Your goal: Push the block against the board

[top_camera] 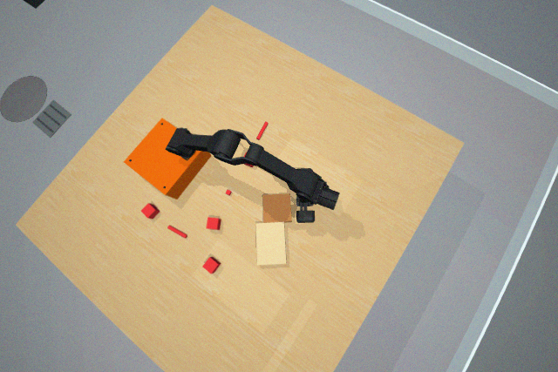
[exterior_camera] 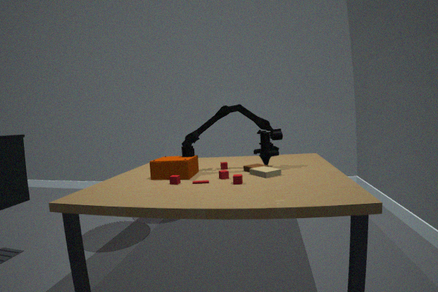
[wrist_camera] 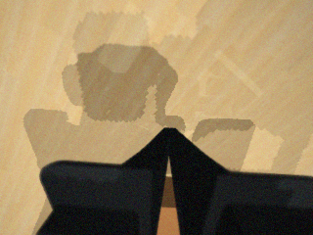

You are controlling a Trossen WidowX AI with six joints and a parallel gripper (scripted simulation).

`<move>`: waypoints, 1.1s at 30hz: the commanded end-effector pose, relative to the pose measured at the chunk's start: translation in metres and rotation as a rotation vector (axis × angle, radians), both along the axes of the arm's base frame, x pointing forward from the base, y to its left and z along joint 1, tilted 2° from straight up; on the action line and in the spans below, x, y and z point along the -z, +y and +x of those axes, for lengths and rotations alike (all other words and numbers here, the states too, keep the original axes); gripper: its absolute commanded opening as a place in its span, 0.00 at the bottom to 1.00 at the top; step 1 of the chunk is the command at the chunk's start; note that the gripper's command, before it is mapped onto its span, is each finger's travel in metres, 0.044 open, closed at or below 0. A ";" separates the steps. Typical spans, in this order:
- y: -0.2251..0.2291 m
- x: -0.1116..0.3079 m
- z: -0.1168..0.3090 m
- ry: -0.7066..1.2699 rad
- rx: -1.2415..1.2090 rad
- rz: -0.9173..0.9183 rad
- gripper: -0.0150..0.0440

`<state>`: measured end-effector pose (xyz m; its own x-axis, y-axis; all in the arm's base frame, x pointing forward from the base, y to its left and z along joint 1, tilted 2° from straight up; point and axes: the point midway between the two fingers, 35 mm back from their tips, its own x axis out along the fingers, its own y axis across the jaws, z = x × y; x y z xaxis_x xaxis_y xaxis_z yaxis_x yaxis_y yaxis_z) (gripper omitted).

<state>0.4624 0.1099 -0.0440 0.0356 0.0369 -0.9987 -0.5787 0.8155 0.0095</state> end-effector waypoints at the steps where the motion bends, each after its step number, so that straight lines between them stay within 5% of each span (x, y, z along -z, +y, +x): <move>1: 0.004 0.001 0.004 0.004 0.005 -0.003 0.25; 7: 0.001 -0.050 0.001 0.004 0.005 -0.003 0.25; 13: 0.000 -0.053 0.001 0.004 0.005 -0.004 0.25; 19: -0.042 -0.052 -0.001 0.003 -0.035 -0.009 0.25; 33: -0.040 0.003 0.001 0.003 -0.035 -0.009 0.25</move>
